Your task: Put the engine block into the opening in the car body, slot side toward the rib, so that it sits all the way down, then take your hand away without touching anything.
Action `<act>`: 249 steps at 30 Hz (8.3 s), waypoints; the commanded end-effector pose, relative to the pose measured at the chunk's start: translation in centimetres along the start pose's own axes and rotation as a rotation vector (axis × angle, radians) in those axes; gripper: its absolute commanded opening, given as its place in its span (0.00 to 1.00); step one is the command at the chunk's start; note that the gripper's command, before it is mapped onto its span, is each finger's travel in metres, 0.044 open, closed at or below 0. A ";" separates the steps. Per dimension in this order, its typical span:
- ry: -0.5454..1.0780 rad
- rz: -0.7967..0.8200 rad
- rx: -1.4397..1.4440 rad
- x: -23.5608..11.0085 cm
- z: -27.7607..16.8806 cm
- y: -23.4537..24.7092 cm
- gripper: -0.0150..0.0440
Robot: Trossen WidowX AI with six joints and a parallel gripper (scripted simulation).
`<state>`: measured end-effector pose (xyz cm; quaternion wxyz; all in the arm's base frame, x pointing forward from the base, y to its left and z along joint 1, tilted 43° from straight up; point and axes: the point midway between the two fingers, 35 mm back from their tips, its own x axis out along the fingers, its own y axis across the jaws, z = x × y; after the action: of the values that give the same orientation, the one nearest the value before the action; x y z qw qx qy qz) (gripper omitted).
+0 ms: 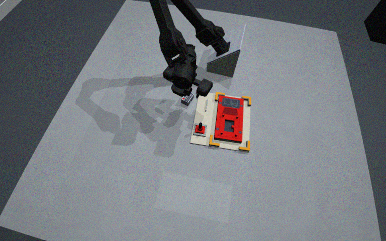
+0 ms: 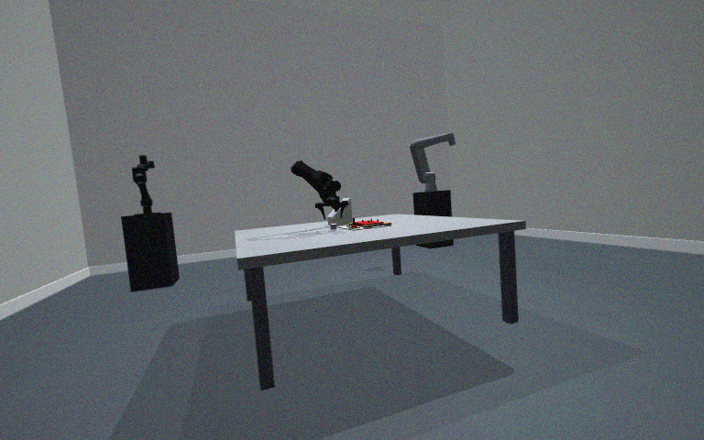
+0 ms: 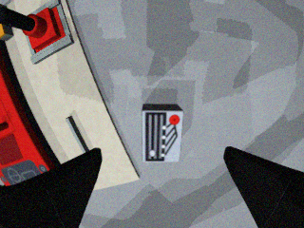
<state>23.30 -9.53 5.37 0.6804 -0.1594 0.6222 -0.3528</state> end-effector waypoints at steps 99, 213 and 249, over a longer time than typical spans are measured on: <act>0.003 0.005 -0.061 -8.0 1.5 3.2 0.25; -0.001 0.009 -0.351 -0.8 3.3 21.2 0.53; -0.001 0.009 -0.354 0.2 3.3 21.2 0.53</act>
<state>32.45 4.49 -7.98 0.6434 -0.2731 0.6753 -0.2356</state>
